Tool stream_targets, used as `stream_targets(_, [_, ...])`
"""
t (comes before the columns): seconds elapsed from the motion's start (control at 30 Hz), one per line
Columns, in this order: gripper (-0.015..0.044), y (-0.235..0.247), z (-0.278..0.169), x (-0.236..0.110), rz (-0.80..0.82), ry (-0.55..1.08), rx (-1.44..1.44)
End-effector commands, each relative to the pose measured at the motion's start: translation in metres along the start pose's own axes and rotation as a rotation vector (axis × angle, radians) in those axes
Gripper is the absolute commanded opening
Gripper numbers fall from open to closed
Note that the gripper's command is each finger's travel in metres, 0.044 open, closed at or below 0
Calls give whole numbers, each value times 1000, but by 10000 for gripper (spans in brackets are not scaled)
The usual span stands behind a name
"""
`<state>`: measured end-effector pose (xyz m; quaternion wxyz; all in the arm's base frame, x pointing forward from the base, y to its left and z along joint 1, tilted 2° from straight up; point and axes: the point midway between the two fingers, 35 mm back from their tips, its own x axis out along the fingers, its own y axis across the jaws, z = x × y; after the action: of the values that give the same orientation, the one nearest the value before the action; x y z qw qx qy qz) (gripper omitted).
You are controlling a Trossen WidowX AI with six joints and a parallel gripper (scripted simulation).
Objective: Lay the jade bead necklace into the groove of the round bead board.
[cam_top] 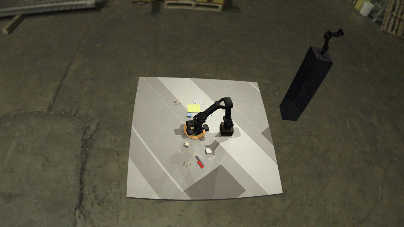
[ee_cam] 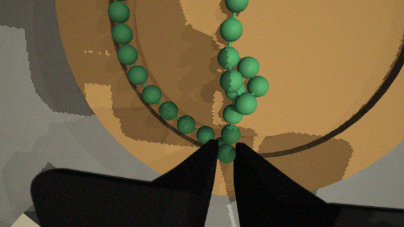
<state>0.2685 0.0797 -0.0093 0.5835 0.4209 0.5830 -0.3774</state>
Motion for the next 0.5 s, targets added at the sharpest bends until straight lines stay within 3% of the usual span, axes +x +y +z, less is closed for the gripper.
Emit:
stream_targets(0.0, [0, -3, 0, 3, -11, 0, 3])
stream_targets(0.1, [0, -3, 0, 3, -11, 0, 3])
stream_targets(0.47, [289, 0, 0, 0, -2, 0, 0])
